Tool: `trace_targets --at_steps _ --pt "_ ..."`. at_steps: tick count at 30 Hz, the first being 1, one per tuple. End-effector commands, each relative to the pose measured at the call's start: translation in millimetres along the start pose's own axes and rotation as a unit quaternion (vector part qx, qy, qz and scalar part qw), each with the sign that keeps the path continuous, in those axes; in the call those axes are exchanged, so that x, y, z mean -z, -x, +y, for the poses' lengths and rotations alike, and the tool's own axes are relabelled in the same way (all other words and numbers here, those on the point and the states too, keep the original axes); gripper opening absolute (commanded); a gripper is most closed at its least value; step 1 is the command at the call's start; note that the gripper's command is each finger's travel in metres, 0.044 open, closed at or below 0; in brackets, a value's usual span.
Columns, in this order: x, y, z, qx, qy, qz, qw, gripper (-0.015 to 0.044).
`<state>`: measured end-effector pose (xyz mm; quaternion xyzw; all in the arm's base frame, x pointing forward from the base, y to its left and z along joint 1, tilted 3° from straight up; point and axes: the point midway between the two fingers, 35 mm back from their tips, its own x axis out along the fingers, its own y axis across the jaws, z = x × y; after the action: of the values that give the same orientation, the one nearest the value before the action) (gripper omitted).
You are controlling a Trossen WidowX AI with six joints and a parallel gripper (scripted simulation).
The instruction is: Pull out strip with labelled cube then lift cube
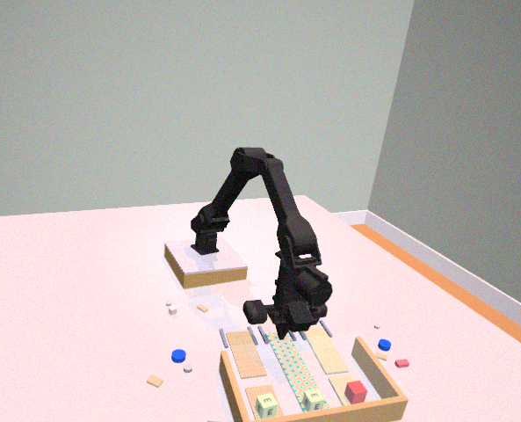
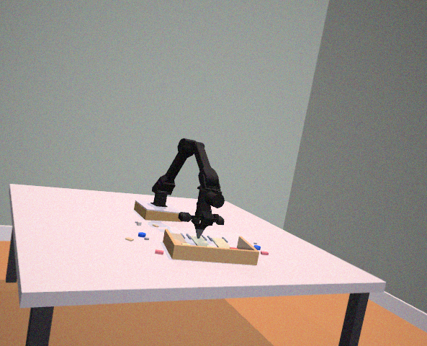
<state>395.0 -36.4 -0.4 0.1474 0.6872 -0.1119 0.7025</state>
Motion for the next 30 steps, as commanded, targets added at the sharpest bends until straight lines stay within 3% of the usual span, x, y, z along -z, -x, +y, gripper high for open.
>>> trace_targets --at_steps 1,30 --pt "0 -3 -1 0.002 -0.002 0.001 1.000 0.0000" --pt "32 -5 1 0.002 -0.002 0.002 1.000 0.0000"
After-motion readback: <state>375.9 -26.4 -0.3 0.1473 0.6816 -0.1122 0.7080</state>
